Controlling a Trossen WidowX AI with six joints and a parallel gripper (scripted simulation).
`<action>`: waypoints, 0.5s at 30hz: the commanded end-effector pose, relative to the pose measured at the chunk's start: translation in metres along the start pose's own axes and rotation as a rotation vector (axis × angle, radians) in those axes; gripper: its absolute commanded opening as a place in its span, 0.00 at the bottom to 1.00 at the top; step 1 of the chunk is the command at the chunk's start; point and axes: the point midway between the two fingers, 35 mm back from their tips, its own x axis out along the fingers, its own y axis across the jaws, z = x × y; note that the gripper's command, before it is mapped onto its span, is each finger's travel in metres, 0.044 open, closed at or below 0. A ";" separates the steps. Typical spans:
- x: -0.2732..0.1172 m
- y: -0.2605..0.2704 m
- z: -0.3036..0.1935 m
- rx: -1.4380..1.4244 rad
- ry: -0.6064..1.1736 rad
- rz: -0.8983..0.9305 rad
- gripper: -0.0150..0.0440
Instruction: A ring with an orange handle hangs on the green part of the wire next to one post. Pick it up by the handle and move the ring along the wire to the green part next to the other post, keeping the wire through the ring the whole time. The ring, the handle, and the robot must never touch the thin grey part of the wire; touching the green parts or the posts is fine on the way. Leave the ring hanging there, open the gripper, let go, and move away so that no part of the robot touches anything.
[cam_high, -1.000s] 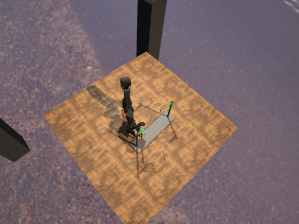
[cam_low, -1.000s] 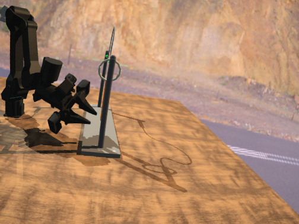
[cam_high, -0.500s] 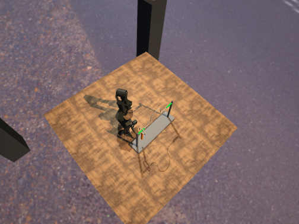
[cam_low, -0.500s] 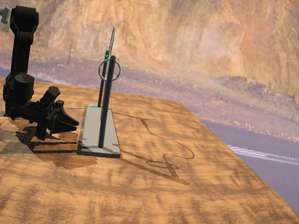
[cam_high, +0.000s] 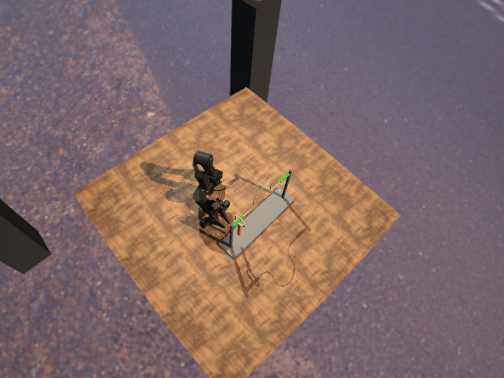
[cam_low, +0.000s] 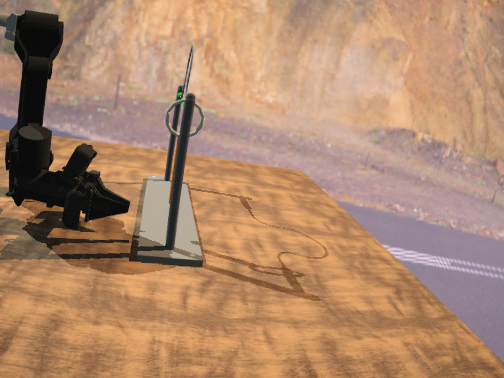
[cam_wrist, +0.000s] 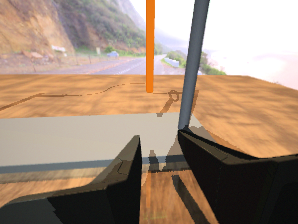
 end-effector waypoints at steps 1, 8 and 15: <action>0.015 -0.004 0.017 0.031 -0.016 -0.003 0.53; 0.033 -0.004 0.041 0.089 -0.044 -0.004 0.53; 0.038 -0.005 0.042 0.089 -0.044 -0.004 0.53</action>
